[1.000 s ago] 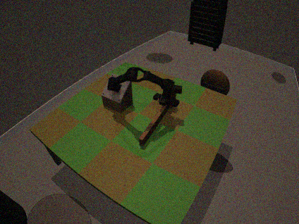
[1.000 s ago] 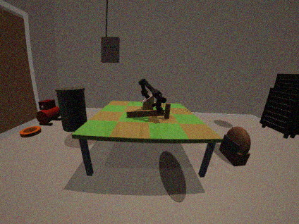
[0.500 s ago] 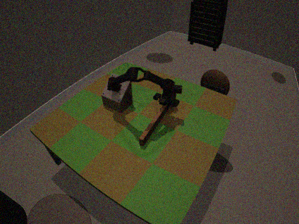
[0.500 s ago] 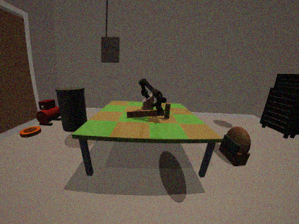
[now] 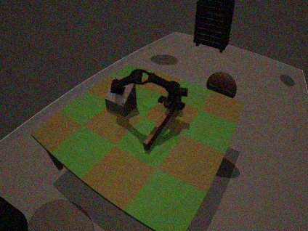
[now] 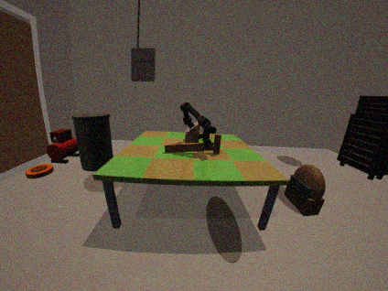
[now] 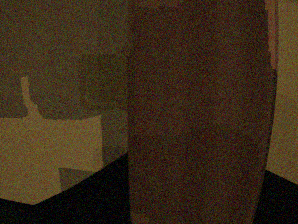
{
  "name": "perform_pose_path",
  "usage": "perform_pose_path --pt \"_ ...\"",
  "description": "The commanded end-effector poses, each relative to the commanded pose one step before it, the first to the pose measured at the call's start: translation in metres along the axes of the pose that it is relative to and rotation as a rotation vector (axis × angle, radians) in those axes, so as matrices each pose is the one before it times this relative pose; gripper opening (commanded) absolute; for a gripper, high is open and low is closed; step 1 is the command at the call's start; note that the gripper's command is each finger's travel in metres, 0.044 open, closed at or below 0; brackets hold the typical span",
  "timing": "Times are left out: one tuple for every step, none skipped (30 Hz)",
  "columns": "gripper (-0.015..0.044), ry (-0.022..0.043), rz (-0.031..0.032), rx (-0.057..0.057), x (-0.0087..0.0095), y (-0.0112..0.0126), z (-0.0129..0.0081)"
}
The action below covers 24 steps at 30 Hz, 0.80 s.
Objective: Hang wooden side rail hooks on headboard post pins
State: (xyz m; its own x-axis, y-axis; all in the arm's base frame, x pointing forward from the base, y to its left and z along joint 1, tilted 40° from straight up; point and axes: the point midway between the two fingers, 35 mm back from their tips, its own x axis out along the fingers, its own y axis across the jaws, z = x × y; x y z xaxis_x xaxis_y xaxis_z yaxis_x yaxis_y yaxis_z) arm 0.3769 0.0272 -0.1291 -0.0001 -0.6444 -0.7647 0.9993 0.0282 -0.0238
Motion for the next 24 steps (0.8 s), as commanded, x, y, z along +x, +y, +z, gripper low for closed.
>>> perform_pose_path --pt "0.0000 0.00502 0.00883 -0.0004 -0.00432 0.00163 -0.00382" --pt "0.0000 0.00001 0.00000 0.0000 -0.00011 -0.00010 -0.00012" --pt "0.0000 0.00001 0.00000 0.0000 -0.00011 -0.00010 -0.00012" --pt "0.0000 0.00001 0.00000 0.0000 -0.00008 -0.00008 -0.00012" --pt "0.0000 0.00001 0.00000 0.0000 0.00000 -0.00004 -0.00011" --pt "0.0000 0.00000 0.00000 0.0000 0.00007 -0.00001 -0.00010" --pt "0.0000 0.00000 0.00000 0.0000 0.00010 0.00002 -0.00010" --pt "0.0000 0.00000 0.00000 0.0000 0.00011 0.00004 -0.00011" --pt "0.0000 0.00000 0.00000 0.0000 0.00011 0.00005 -0.00011" --pt "0.0000 0.00000 0.00001 0.0000 0.00011 0.00007 -0.00010" --pt "0.0000 0.00000 0.00001 0.0000 0.00011 0.00011 -0.00010" --pt "0.0000 0.00000 0.00001 0.0000 0.00011 0.00012 -0.00010" --pt "0.0000 0.00000 0.00001 0.0000 0.00011 0.00012 -0.00010" --pt "0.0000 0.00000 0.00001 0.0000 0.00011 0.00012 -0.00010" --pt "0.0000 0.00000 0.00001 0.0000 0.00009 0.00012 -0.00010" --pt "0.0000 0.00000 0.00001 0.0000 0.00007 0.00012 -0.00010" --pt "0.0000 0.00000 0.00001 0.0000 0.00004 0.00012 -0.00011" --pt "0.0000 0.00001 0.00001 0.0000 0.00002 0.00012 -0.00011" --pt "0.0000 0.00001 0.00001 0.0000 -0.00001 0.00009 -0.00011" --pt "0.0000 0.00001 0.00000 0.0000 -0.00005 0.00004 -0.00011" --pt "0.0000 0.00001 0.00000 0.0000 -0.00008 0.00000 -0.00011" --pt "0.0000 0.00001 0.00000 0.0000 -0.00011 -0.00003 -0.00011" --pt "0.0000 0.00001 0.00000 0.0000 -0.00011 -0.00006 -0.00012" --pt "0.0000 0.00001 0.00000 0.0000 -0.00011 -0.00010 -0.00012"
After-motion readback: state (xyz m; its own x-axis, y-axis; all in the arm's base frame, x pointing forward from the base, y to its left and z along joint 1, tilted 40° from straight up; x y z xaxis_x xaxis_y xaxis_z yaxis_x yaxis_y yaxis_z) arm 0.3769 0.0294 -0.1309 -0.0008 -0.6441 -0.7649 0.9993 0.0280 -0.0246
